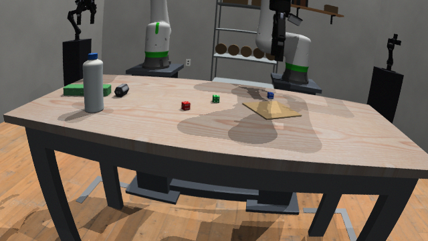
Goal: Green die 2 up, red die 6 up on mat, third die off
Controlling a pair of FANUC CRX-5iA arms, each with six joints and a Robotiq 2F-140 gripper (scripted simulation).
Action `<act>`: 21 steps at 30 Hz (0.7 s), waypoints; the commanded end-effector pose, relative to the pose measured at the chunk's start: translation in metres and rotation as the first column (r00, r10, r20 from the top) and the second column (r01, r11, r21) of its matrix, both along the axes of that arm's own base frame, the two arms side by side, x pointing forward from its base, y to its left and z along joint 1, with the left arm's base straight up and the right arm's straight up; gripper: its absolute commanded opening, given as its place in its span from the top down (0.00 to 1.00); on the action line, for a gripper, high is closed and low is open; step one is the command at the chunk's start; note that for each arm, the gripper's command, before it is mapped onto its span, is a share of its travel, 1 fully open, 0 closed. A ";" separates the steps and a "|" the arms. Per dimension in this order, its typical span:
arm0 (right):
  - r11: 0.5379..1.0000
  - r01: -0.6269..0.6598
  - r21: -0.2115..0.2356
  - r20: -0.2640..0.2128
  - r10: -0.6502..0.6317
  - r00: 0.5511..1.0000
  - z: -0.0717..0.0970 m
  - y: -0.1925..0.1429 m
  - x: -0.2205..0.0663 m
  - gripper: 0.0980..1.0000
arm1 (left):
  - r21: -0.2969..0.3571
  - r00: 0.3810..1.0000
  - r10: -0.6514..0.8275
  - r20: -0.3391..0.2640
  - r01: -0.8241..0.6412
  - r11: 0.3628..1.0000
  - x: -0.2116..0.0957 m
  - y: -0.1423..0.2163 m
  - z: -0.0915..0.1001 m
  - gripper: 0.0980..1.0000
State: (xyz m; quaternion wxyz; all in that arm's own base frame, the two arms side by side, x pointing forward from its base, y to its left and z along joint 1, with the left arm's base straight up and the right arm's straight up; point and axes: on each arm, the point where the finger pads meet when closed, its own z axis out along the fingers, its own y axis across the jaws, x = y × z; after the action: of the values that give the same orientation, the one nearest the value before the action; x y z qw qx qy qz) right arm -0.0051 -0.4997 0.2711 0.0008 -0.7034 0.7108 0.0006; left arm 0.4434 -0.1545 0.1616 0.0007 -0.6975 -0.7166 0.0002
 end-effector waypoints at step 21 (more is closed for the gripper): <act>1.000 0.000 -0.002 0.000 0.000 1.000 0.001 0.000 0.000 0.00 | -0.001 0.981 0.197 0.001 -0.197 0.981 0.092 -0.147 -0.004 0.00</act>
State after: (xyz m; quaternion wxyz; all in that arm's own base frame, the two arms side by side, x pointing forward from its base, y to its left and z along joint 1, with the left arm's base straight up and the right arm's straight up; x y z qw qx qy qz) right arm -0.0051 -0.4997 0.2711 0.0008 -0.7034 0.7108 0.0006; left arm 0.5232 -0.2751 0.1599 -0.0027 -0.6358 -0.7718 0.0009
